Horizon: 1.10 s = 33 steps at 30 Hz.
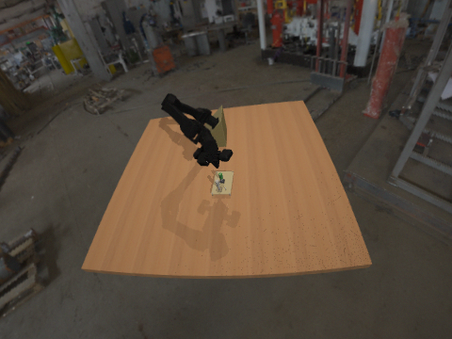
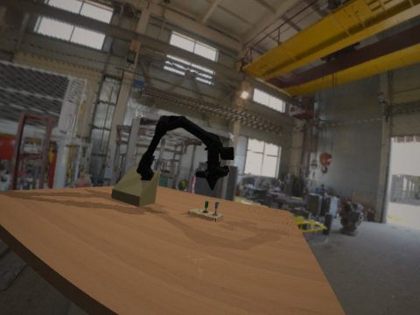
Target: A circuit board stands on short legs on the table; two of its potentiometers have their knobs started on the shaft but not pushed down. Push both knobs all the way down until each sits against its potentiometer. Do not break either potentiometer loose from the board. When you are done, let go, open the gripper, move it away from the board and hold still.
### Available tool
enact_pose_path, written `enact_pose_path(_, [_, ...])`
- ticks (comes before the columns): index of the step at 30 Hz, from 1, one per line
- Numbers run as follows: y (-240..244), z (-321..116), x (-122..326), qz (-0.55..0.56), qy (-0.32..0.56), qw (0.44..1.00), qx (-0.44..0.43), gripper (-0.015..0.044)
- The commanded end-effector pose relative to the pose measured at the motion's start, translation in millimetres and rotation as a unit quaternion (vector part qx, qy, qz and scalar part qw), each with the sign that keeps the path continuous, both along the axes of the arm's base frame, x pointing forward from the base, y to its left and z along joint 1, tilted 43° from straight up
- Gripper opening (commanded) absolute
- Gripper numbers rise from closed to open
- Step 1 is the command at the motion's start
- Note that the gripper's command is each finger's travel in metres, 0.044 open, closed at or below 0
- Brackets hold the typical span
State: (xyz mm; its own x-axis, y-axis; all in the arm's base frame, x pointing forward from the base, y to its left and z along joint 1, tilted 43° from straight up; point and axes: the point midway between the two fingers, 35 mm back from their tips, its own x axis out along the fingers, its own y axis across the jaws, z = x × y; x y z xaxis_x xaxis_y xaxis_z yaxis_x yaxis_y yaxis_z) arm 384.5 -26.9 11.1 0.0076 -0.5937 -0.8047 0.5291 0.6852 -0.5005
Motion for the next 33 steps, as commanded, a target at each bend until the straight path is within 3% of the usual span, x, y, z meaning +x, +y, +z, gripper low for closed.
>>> enact_pose_path(1, [-4,-11,-10,0.028,0.064,0.997,-0.032,0.0])
enact_pose_path(5, [-6,-16,-16,0.044,0.099,0.993,-0.047,0.0])
enact_pose_path(33, [-21,-32,-18,0.044,0.099,0.993,-0.048,0.0])
